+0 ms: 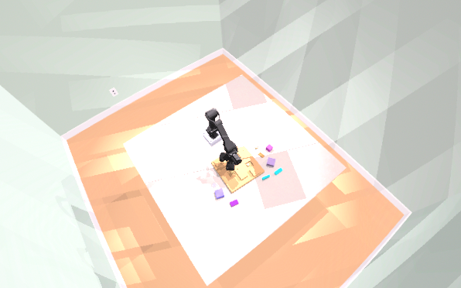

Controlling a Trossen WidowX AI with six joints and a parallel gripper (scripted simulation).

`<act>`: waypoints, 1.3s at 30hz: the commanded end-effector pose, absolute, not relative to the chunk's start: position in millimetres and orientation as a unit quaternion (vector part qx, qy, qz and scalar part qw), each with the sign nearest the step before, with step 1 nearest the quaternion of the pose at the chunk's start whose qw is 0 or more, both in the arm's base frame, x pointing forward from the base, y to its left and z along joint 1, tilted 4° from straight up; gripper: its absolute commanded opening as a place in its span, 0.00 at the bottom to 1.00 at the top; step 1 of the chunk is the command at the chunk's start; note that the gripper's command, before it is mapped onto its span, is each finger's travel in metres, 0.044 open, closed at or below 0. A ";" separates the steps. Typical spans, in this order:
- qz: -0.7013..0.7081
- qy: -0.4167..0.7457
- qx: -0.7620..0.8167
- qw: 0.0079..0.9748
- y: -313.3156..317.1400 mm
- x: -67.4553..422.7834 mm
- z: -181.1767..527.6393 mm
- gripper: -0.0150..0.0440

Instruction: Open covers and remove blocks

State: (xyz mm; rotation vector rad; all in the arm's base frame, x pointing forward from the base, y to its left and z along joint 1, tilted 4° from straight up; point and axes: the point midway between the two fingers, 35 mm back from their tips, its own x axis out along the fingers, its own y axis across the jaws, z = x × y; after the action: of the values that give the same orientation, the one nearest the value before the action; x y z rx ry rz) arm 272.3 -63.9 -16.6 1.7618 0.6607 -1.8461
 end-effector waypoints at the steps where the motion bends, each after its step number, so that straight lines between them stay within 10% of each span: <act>1: -0.678 0.243 0.647 0.250 -63.9 272.5 -16.4 0.47; 39: -0.679 0.243 0.646 0.251 -62.2 273.3 16.8 0.39</act>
State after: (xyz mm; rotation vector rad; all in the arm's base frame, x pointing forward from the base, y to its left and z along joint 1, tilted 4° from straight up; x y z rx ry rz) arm 271.3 -61.9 11.5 1.7522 0.6703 -1.8504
